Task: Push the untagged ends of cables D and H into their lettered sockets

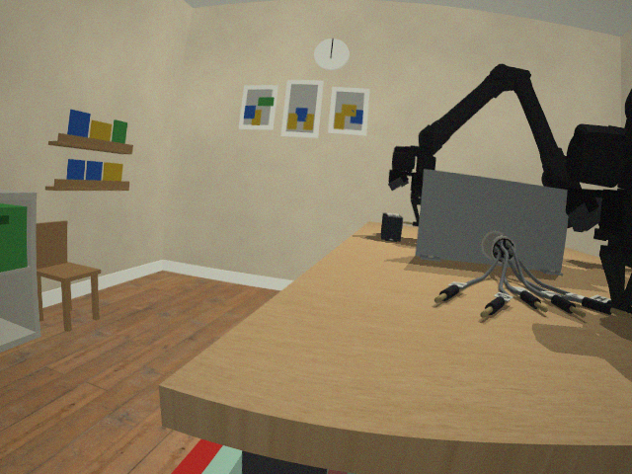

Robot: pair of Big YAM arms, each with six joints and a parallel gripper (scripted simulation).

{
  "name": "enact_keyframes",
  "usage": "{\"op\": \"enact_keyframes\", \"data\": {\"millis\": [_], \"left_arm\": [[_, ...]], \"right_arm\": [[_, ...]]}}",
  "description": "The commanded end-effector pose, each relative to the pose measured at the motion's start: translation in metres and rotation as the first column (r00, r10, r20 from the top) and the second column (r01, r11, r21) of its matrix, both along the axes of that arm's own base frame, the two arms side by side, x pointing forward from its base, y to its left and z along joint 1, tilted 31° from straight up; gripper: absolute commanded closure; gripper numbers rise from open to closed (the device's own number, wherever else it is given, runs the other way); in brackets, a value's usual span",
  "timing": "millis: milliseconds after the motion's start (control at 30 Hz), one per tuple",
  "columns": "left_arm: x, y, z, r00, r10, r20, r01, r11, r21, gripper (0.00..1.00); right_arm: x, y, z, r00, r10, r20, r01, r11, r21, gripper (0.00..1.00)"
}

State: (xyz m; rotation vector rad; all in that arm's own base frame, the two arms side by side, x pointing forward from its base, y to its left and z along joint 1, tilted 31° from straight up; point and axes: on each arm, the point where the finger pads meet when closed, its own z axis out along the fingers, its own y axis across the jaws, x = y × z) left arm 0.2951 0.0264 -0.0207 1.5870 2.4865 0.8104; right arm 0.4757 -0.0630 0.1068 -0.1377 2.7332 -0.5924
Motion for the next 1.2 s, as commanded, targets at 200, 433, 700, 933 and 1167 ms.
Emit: {"op": "enact_keyframes", "data": {"millis": [200,433,700,933,1167], "left_arm": [[0.001,0.0,0.0,1.0,0.0,0.003,0.0,1.0,-0.002,0.95],[0.001,0.0,0.0,1.0,0.0,0.003,0.0,1.0,-0.002,0.95],[0.001,0.0,0.0,1.0,0.0,0.003,0.0,1.0,-0.002,0.95],[0.001,0.0,0.0,1.0,0.0,0.003,0.0,1.0,-0.002,0.95],[0.001,0.0,0.0,1.0,0.0,0.003,0.0,1.0,-0.002,0.95]], "right_arm": [[0.015,0.006,0.006,1.0,0.021,0.004,-0.021,1.0,-0.005,0.95],[-0.004,0.001,-0.004,1.0,0.0,-0.009,0.0,1.0,-0.002,0.95],[0.001,0.001,0.002,1.0,0.01,0.002,-0.01,1.0,-0.007,0.95],[0.008,-0.002,0.001,1.0,-0.019,0.004,0.019,1.0,0.007,0.95],[0.015,0.002,0.004,1.0,-0.012,0.008,0.012,1.0,0.007,0.95]]}}
